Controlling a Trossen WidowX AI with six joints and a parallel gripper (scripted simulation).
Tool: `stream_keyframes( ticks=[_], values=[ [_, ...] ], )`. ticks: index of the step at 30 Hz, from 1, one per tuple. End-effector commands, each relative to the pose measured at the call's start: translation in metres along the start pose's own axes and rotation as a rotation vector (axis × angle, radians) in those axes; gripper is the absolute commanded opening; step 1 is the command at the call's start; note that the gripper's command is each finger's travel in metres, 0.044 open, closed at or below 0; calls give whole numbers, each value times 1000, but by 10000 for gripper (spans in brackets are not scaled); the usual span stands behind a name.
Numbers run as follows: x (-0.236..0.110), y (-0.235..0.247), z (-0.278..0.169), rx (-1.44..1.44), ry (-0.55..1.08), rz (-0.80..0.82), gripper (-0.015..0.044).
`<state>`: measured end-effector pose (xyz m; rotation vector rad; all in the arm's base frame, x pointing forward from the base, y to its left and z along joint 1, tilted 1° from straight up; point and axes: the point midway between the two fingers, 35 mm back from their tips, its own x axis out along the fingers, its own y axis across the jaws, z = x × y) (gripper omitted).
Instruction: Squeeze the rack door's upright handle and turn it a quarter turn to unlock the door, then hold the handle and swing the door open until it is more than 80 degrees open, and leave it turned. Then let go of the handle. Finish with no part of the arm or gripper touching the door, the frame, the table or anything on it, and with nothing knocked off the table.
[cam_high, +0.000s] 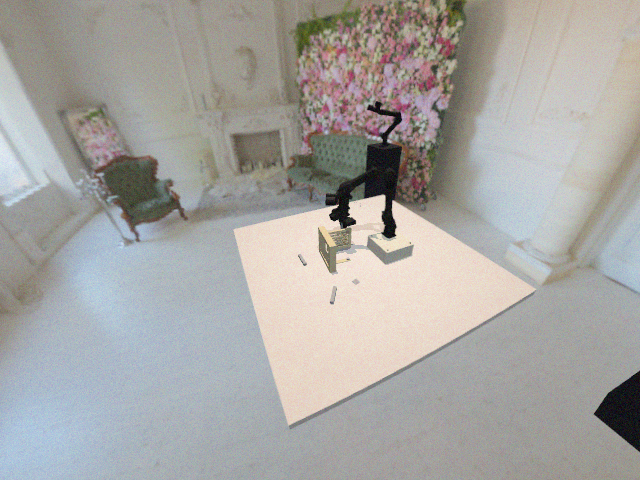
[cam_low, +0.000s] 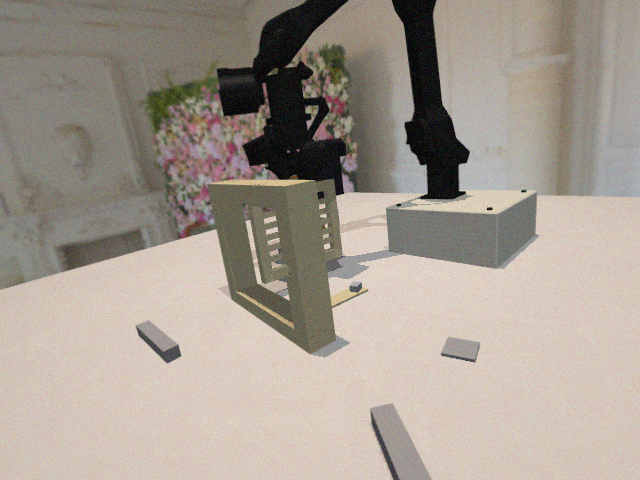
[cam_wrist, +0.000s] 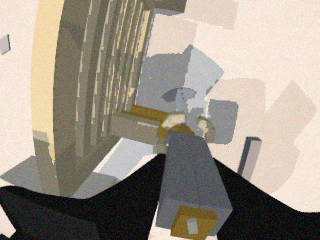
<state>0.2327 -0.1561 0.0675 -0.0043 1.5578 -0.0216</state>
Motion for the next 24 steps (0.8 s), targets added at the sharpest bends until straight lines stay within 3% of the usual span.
stream_keyframes(
  ticks=[1, 5, 15, 24],
  values=[
    [0, 0, 0, -13, 2, -1, 23],
    [0, 0, 0, -13, 2, -1, 23],
    [0, 0, 0, -13, 2, -1, 285],
    [-10, -1, 1, -13, 1, -1, 294]
  ],
)
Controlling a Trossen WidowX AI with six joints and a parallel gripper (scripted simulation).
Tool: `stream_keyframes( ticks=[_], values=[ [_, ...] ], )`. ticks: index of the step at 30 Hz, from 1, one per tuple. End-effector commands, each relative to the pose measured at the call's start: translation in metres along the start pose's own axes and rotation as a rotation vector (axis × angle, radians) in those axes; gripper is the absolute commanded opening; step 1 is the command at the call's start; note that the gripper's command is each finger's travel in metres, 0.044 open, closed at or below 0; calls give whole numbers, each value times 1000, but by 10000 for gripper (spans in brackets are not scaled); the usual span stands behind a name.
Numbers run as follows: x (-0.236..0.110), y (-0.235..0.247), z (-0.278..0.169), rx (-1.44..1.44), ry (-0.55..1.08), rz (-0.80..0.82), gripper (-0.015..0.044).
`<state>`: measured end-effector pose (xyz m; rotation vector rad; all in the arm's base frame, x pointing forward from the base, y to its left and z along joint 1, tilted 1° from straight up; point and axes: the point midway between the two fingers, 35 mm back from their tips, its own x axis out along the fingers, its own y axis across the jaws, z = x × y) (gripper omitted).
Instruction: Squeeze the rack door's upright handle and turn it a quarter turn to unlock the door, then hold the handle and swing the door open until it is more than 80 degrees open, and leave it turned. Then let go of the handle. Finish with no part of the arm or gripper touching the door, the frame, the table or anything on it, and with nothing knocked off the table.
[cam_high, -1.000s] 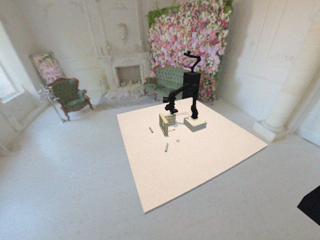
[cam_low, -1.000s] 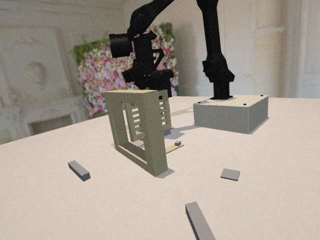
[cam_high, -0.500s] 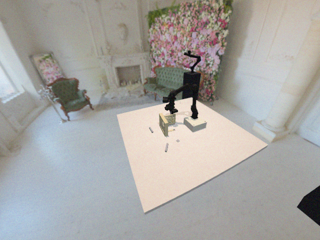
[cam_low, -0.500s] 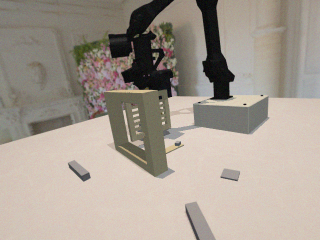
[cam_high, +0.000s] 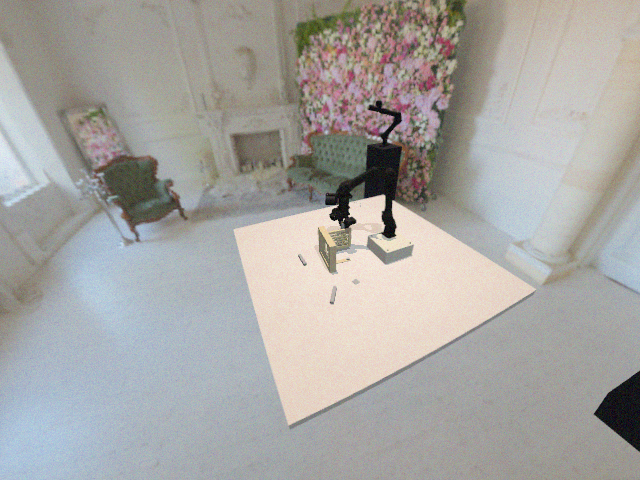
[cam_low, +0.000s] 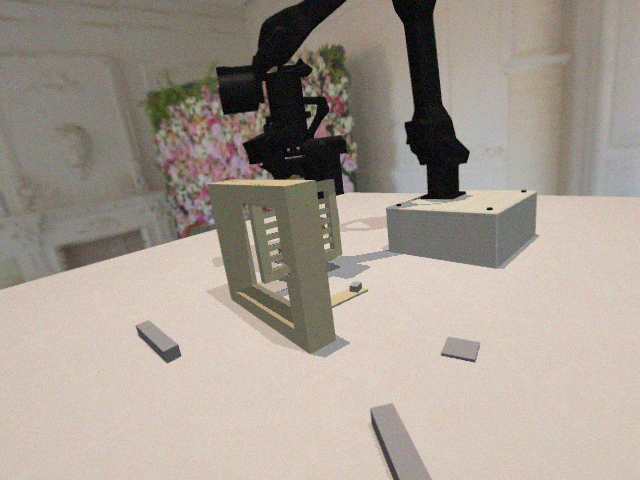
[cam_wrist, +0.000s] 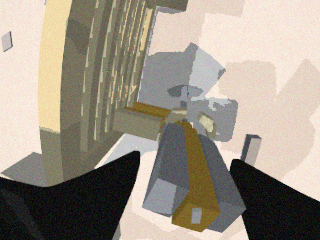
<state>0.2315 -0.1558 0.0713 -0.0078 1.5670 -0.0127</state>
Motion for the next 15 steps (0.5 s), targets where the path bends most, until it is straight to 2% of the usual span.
stream_keyframes(
  ticks=[1, 15],
  values=[
    [-8, -1, 2, -5, -8, -4, 294],
    [-29, -2, 3, -5, -8, -4, 294]
  ],
)
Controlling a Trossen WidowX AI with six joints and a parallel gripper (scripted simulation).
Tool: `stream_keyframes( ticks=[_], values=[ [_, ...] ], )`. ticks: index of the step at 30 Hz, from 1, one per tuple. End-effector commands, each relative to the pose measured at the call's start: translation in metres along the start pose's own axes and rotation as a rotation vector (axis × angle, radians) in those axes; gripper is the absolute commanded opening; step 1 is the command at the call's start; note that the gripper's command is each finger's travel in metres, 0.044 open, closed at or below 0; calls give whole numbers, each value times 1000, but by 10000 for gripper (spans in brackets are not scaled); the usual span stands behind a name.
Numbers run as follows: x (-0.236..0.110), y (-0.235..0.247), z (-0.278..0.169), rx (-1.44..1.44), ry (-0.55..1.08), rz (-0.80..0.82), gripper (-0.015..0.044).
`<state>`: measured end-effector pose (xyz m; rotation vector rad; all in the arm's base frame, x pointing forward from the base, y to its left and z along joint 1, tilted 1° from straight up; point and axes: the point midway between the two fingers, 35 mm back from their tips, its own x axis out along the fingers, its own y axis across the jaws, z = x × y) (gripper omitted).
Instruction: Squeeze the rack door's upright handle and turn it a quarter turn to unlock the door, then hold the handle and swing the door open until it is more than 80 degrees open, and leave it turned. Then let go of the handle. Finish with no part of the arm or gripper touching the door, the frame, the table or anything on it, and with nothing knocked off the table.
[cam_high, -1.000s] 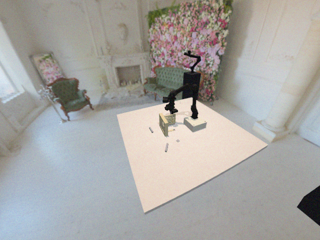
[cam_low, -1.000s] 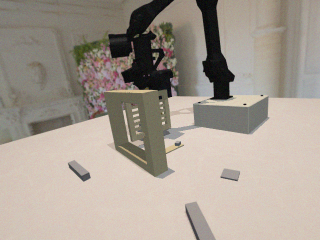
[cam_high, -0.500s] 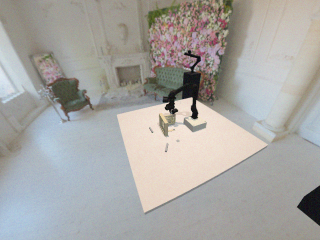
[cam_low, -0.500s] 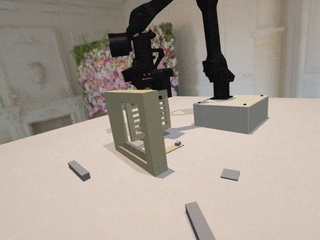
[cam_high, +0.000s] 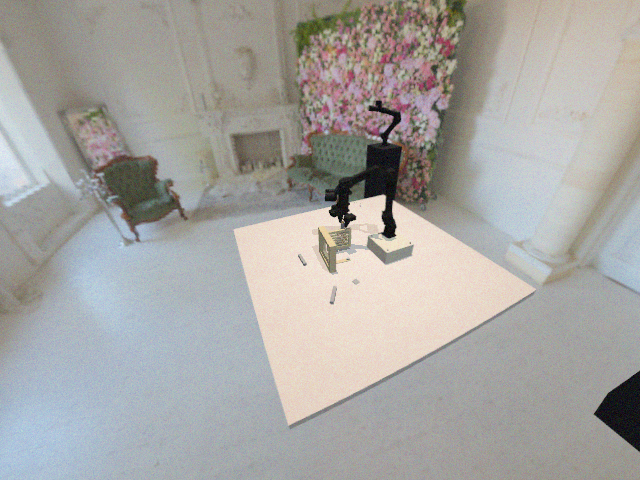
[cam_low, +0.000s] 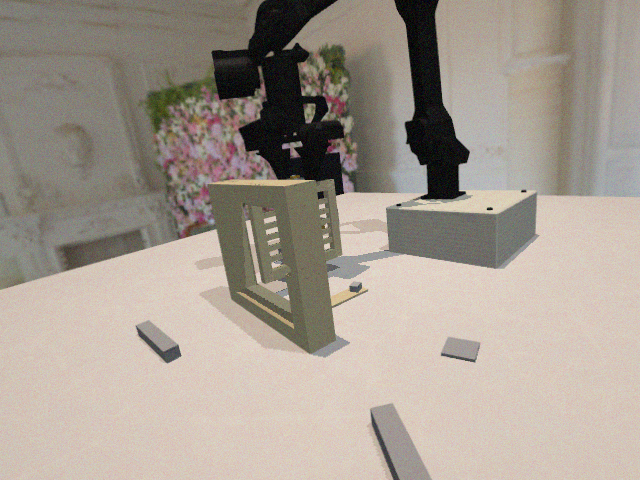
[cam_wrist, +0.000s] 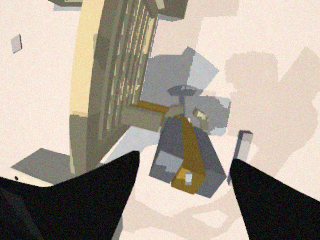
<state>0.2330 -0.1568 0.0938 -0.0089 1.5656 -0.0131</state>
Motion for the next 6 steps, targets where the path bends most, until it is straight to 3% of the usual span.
stream_keyframes(
  ticks=[1, 6],
  values=[
    [-8, -1, 1, -4, -6, -3, 294],
    [-16, -1, 1, -4, -6, -3, 294]
  ],
)
